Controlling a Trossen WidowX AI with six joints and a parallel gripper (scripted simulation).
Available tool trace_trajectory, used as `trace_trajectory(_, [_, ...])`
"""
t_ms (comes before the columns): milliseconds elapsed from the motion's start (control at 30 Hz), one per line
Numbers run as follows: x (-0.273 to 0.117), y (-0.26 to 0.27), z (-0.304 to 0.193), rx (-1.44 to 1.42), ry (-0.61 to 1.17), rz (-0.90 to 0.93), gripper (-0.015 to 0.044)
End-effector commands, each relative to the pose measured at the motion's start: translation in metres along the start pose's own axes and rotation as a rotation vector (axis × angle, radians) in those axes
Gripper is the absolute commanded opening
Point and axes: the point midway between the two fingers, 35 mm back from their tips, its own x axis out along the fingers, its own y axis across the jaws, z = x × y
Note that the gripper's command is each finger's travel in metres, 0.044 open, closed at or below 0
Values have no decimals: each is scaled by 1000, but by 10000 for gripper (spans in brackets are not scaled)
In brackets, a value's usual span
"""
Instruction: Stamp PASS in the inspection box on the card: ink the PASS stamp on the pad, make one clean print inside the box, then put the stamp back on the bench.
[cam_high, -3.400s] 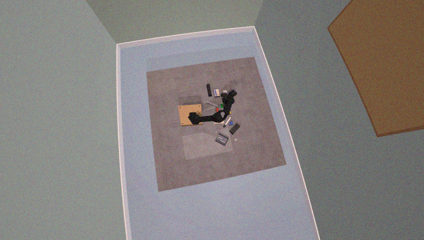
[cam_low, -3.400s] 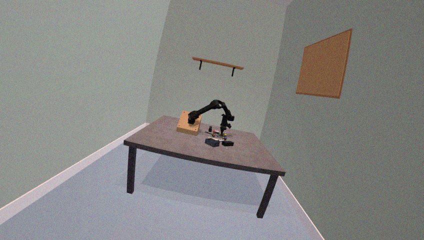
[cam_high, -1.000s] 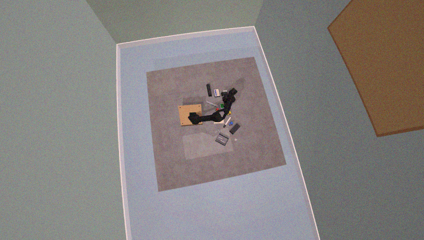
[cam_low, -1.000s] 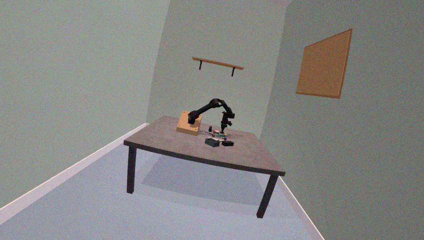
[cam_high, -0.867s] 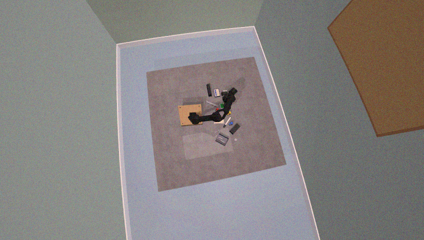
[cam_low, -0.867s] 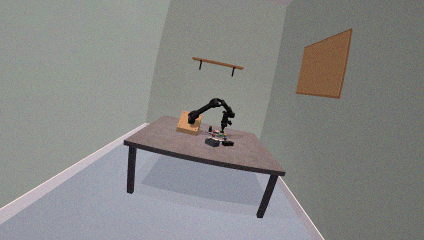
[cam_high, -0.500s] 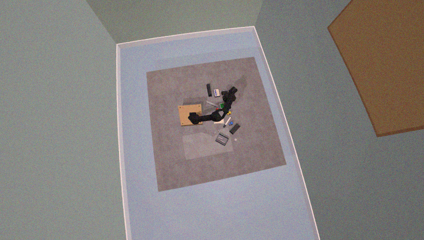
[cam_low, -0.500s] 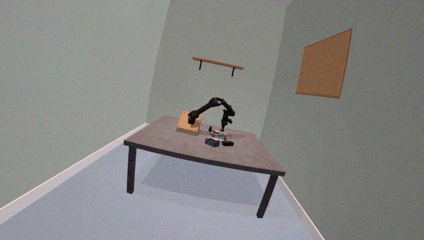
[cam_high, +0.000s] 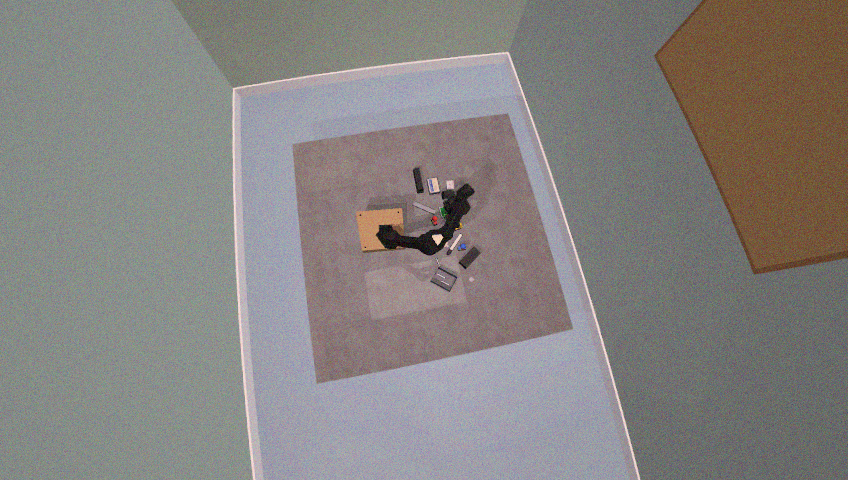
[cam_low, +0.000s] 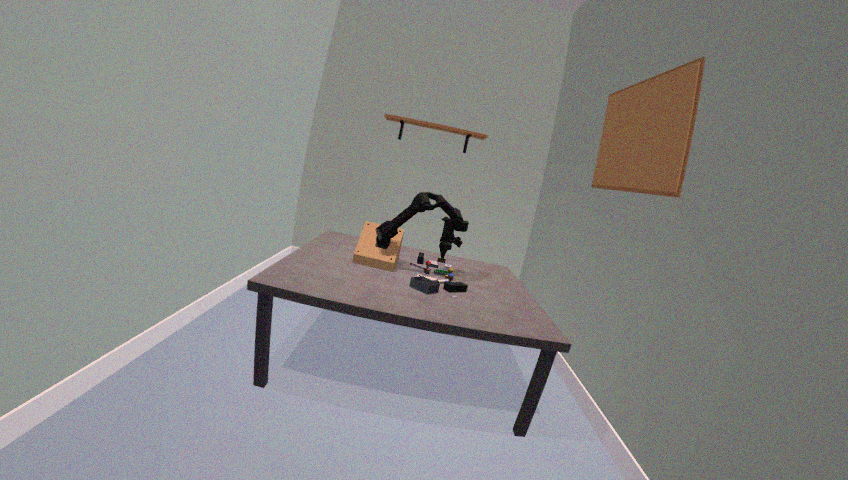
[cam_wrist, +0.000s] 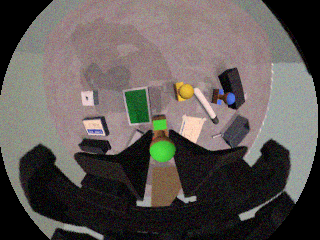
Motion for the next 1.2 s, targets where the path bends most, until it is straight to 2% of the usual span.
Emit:
trace_trajectory(0, [0, -15, -7, 2, -2, -4, 0])
trace_trajectory(733, [5, -90, -69, 59, 1, -12, 0])
trace_trajectory(1167, [11, -92, -70, 61, 0, -11, 0])
